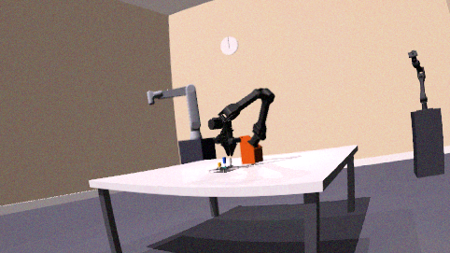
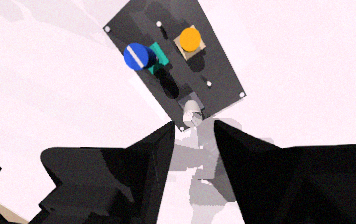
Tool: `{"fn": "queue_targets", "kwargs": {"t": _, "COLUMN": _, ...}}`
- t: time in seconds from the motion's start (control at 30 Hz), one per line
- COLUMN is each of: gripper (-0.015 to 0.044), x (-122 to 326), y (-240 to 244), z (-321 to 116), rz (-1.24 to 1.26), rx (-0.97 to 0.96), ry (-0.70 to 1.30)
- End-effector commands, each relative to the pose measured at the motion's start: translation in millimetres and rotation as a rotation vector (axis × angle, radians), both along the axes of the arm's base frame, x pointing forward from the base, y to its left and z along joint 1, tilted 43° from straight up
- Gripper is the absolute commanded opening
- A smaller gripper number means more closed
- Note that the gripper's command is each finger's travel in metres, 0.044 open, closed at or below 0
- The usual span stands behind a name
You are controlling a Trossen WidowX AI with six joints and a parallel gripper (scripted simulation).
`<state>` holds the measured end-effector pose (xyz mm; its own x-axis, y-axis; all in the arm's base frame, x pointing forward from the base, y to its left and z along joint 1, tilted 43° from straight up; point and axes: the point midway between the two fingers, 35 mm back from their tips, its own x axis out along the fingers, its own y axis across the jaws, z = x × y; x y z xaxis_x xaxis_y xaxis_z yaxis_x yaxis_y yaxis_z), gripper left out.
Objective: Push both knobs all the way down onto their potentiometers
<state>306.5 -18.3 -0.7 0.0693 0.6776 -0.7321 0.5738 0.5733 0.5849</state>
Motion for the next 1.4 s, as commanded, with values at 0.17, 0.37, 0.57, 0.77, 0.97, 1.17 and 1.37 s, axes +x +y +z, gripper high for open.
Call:
{"fn": "queue_targets", "kwargs": {"t": 0.17, "gripper": 0.0000, "x": 19.8, "y": -3.7, "z": 14.9, "rz": -0.031, "rx": -0.073, "ry": 0.001}}
{"fn": "queue_targets", "kwargs": {"t": 0.37, "gripper": 0.0000, "x": 28.3, "y": -8.9, "z": 19.2, "rz": -0.182, "rx": -0.046, "ry": 0.136}}
{"fn": "queue_targets", "kwargs": {"t": 0.57, "gripper": 0.0000, "x": 36.4, "y": -14.1, "z": 23.3, "rz": -0.332, "rx": -0.018, "ry": 0.273}}
{"fn": "queue_targets", "kwargs": {"t": 0.77, "gripper": 0.0000, "x": 44.2, "y": -19.4, "z": 27.5, "rz": -0.480, "rx": 0.009, "ry": 0.412}}
{"fn": "queue_targets", "kwargs": {"t": 0.97, "gripper": 0.0000, "x": 51.6, "y": -24.7, "z": 31.5, "rz": -0.627, "rx": 0.036, "ry": 0.552}}
{"fn": "queue_targets", "kwargs": {"t": 1.17, "gripper": 0.0000, "x": 58.7, "y": -30.1, "z": 35.6, "rz": -0.773, "rx": 0.062, "ry": 0.694}}
{"fn": "queue_targets", "kwargs": {"t": 1.37, "gripper": 0.0000, "x": 65.1, "y": -35.2, "z": 39.4, "rz": -0.913, "rx": 0.086, "ry": 0.833}}
